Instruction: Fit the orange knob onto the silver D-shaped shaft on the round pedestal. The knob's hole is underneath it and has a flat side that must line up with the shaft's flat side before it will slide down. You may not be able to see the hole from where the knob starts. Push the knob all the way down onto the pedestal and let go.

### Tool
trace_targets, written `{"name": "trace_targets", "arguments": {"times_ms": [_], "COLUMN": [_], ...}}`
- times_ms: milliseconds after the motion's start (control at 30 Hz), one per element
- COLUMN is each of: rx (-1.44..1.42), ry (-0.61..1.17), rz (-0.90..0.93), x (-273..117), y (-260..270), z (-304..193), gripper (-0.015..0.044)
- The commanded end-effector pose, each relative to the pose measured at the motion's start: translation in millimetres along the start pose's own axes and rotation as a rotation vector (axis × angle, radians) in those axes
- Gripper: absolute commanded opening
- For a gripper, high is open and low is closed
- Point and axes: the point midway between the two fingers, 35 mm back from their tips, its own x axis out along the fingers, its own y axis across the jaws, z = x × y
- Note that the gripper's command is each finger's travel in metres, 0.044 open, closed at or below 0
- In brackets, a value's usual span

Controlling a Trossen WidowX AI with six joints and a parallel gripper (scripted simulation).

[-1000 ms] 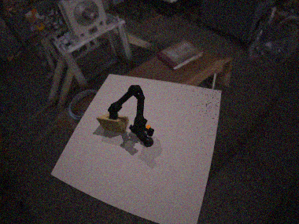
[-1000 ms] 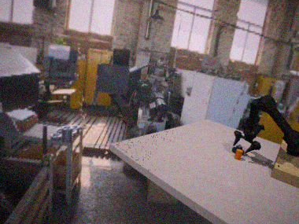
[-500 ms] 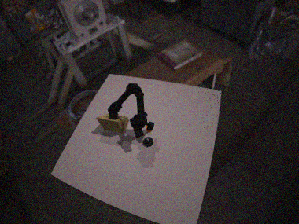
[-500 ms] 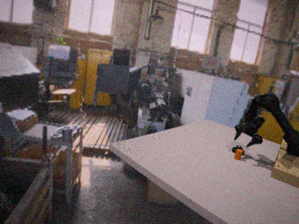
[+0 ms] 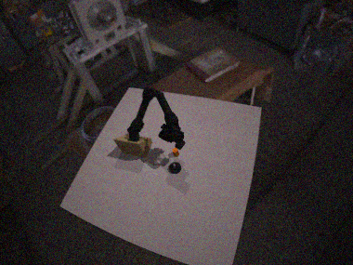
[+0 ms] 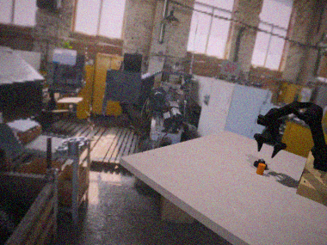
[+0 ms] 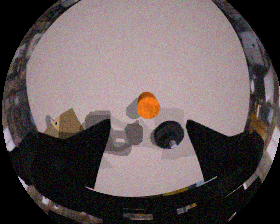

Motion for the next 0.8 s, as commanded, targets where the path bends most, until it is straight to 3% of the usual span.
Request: {"name": "trace_targets", "arguments": {"times_ms": [0, 233, 767], "rx": [0.024, 0.089, 1.653], "ry": [0.052, 0.052, 0.022], "rz": [-0.023, -0.024, -0.060], "x": [-1.9, -1.9, -2.0], "y": [-2.3, -2.3, -2.8], "z": [-2.2, -2.3, -2.1], "gripper": [0.0440, 0.0440, 0.0440]}}
